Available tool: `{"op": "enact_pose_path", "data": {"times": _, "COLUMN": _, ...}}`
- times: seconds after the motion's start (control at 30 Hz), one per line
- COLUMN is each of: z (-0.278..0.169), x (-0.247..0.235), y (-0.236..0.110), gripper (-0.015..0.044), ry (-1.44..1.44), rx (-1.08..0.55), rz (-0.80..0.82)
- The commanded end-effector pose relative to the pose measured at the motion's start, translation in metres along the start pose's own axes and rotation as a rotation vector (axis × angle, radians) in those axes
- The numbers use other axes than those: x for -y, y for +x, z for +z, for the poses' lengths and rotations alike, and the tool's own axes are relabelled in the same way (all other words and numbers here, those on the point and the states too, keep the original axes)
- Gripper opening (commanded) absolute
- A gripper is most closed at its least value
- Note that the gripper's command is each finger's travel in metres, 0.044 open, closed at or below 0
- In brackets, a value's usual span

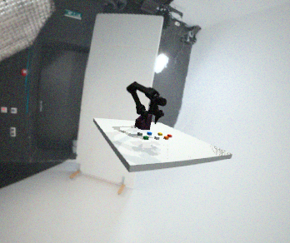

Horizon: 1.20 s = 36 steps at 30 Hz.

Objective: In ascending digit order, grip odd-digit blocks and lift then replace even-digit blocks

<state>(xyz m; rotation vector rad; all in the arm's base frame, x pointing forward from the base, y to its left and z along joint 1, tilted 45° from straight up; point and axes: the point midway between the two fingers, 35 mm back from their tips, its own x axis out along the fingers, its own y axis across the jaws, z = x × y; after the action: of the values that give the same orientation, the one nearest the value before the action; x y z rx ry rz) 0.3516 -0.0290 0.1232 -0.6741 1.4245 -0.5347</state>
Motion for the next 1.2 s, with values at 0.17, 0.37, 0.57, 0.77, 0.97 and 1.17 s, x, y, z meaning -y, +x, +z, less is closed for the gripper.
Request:
{"op": "enact_pose_path", "data": {"times": 0.17, "z": -0.001, "x": 0.030, "y": -0.004, "gripper": 0.0400, "ry": -0.002, "rx": 0.009, "rz": -0.006}}
{"op": "enact_pose_path", "data": {"times": 0.37, "z": -0.001, "x": 0.030, "y": -0.004, "gripper": 0.0400, "ry": -0.002, "rx": 0.009, "rz": -0.006}}
{"op": "enact_pose_path", "data": {"times": 0.57, "z": -0.001, "x": 0.030, "y": -0.004, "gripper": 0.0400, "ry": -0.002, "rx": 0.009, "rz": -0.006}}
{"op": "enact_pose_path", "data": {"times": 0.77, "z": 0.001, "x": -0.005, "y": -0.004, "gripper": 0.0400, "ry": -0.003, "rx": 0.010, "rz": 0.001}}
{"op": "enact_pose_path", "data": {"times": 0.97, "z": -0.010, "x": -0.084, "y": -0.003, "gripper": 0.0400, "ry": -0.003, "rx": 0.009, "rz": -0.001}}
{"op": "enact_pose_path", "data": {"times": 1.17, "z": -0.009, "x": -0.084, "y": 0.011, "gripper": 0.0400, "ry": -0.003, "rx": 0.009, "rz": 0.000}}
